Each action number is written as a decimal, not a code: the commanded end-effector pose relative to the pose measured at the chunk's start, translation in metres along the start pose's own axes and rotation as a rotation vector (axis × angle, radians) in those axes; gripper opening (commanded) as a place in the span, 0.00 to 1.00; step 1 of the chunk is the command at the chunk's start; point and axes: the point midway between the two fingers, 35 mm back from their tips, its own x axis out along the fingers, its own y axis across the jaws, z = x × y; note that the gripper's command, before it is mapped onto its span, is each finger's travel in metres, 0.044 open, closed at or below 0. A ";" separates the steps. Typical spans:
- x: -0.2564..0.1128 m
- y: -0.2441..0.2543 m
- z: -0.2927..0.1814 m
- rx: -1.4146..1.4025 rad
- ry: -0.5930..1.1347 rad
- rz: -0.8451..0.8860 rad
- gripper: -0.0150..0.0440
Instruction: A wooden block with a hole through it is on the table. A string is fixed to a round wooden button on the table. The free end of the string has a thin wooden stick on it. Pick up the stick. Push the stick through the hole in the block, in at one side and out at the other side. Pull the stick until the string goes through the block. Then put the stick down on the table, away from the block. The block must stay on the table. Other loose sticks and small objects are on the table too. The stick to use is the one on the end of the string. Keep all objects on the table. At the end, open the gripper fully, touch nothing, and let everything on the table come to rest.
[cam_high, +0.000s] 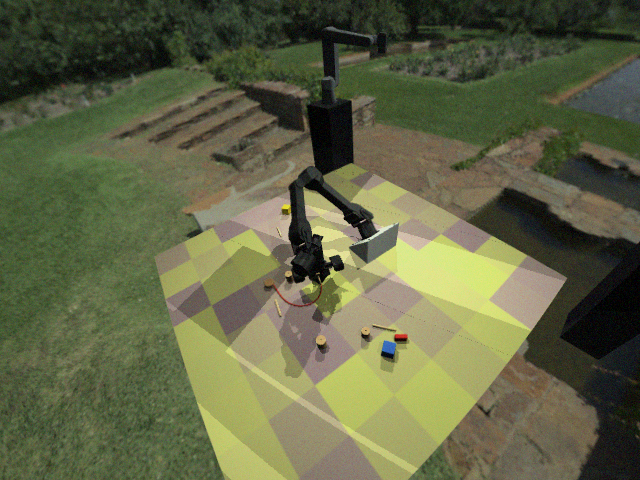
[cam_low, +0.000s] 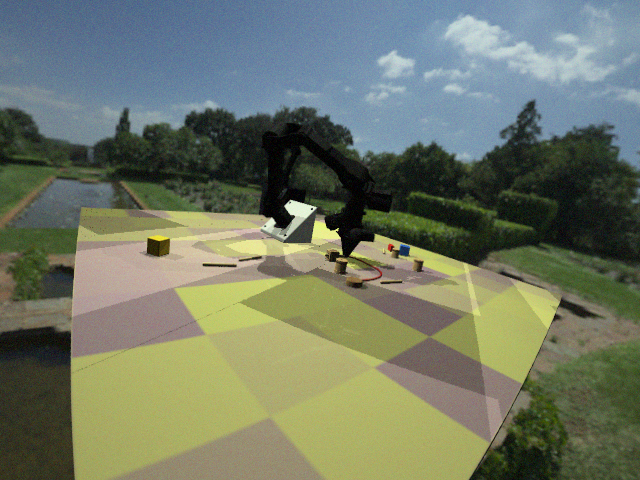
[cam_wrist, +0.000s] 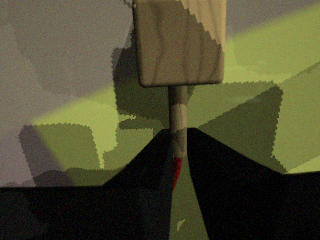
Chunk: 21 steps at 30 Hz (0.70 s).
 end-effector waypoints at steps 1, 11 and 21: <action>0.000 0.000 0.006 0.000 0.000 0.003 0.25; 0.000 0.000 0.018 0.000 -0.001 0.003 0.25; -0.023 0.002 0.013 -0.001 0.003 -0.001 0.47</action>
